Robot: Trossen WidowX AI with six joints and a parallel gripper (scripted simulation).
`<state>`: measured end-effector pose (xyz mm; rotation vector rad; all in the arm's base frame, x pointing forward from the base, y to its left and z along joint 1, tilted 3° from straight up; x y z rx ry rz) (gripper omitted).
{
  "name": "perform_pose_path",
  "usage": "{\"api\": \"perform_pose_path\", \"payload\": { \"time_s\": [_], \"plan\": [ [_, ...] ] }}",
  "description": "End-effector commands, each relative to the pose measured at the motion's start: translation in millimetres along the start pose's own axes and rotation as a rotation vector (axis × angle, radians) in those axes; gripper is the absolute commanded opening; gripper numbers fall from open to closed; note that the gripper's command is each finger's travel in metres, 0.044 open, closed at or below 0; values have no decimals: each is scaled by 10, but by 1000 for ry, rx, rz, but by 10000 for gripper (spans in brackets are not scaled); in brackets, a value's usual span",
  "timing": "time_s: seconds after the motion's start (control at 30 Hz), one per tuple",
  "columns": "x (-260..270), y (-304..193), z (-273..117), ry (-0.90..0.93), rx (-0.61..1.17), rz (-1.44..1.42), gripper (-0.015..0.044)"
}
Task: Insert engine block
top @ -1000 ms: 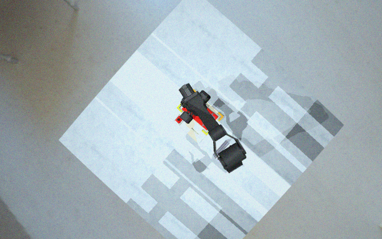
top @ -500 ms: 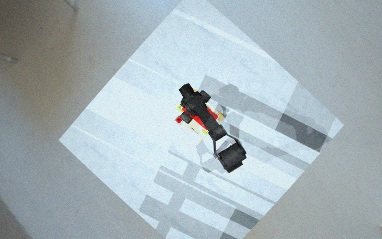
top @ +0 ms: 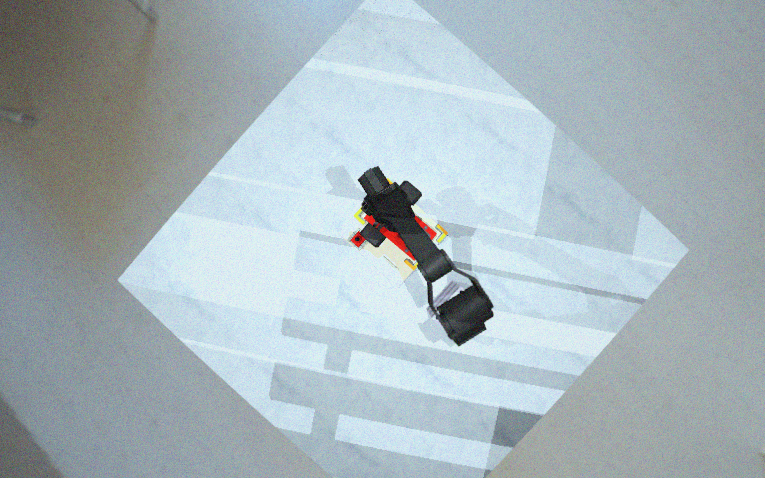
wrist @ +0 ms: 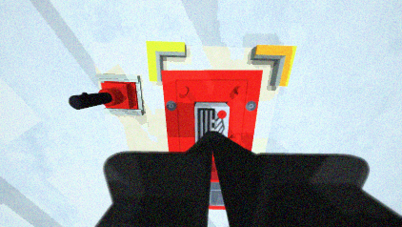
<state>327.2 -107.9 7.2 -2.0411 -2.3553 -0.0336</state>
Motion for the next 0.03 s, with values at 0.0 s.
{"api": "perform_pose_path", "payload": {
  "time_s": [0.0],
  "plan": [
    [-4, -1, -4, -3, 2, 4, 0]
  ]
}}
Point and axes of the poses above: the point midway between the two fingers, 35 mm back from their tips, its own z axis out along the fingers, its own x axis across the jaws, y = z × x, the point moved 3 cm from there along -z, back along the fingers, and after that the axes turned 10 degrees about -z, right-handed, at the moved point
